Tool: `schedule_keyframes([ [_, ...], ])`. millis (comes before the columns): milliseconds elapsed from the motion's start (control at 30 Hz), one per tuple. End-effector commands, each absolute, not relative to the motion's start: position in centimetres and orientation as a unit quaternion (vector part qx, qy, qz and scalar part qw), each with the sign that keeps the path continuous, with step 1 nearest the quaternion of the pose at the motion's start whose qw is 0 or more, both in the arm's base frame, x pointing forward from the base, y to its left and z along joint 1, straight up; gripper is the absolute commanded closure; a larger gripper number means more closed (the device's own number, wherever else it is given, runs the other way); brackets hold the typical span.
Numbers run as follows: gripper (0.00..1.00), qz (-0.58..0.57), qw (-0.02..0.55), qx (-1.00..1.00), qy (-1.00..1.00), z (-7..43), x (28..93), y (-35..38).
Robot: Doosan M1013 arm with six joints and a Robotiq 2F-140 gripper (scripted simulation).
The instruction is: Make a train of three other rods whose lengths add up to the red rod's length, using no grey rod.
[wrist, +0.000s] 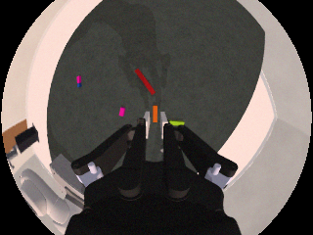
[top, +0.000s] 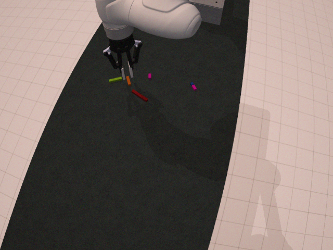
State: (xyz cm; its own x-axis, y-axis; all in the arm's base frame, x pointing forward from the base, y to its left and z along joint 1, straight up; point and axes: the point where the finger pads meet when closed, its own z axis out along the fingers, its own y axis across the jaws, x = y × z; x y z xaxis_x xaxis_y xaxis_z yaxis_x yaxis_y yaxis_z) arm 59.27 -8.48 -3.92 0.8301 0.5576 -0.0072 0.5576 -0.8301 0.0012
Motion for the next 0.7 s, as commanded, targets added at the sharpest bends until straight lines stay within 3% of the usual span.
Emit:
schedule_keyframes([
  [0, 0.85, -0.003, 0.002, 0.957, 0.291, -4.1, 59.3, -8.5],
  [667, 0.85, -0.003, 0.002, 0.957, 0.291, -5.9, 59.3, -8.5],
])
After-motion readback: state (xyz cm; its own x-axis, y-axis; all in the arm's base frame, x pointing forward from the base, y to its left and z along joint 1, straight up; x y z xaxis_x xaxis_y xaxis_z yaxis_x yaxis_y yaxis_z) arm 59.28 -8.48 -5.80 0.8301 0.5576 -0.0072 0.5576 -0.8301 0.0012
